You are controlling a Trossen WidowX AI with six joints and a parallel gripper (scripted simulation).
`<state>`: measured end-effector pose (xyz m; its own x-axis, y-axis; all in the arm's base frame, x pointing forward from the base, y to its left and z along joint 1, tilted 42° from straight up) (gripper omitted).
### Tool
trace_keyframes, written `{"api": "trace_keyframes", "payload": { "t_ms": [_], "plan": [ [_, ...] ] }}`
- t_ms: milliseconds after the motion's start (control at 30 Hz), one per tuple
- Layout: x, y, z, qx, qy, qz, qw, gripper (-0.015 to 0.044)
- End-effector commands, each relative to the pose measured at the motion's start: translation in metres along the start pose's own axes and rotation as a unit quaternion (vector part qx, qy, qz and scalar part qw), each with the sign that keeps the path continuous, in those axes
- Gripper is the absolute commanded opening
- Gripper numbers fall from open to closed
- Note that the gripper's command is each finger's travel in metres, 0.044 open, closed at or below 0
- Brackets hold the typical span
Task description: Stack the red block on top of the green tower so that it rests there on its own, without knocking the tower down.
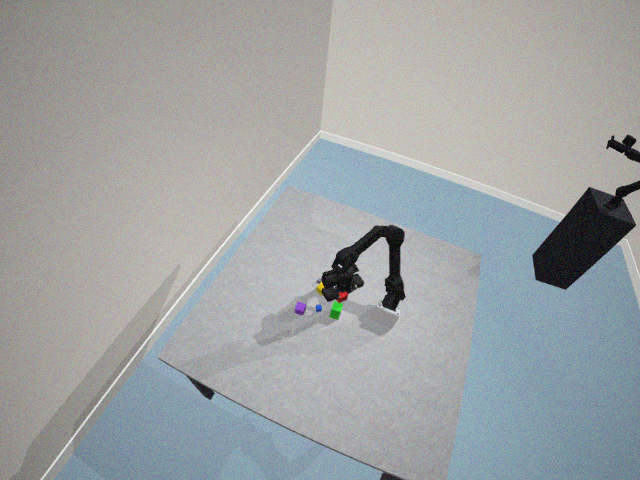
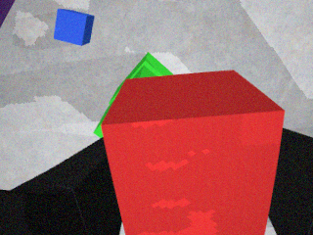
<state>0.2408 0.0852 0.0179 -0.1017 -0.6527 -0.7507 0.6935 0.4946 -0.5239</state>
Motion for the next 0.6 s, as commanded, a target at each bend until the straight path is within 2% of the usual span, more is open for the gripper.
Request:
{"api": "trace_keyframes", "payload": {
  "t_ms": [0,267,567],
  "plan": [
    [0.001,0.014,-0.011,0.003,0.001,0.001,1.0,0.0],
    [0.006,0.022,-0.019,0.003,0.001,0.001,1.0,0.0],
    [0.034,0.022,-0.019,0.003,0.001,0.001,1.0,0.0]
  ]
}}
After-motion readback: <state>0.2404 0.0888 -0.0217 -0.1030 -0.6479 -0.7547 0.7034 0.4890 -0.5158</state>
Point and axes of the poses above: the point midway between the two fingers, 35 mm back from their tips, its own x axis out along the fingers, its own y axis across the jaws, z = x × y, the point moved 2 cm from there along -x, back along the fingers, and after that the axes turned 2 degrees about x, right-handed, at the moved point
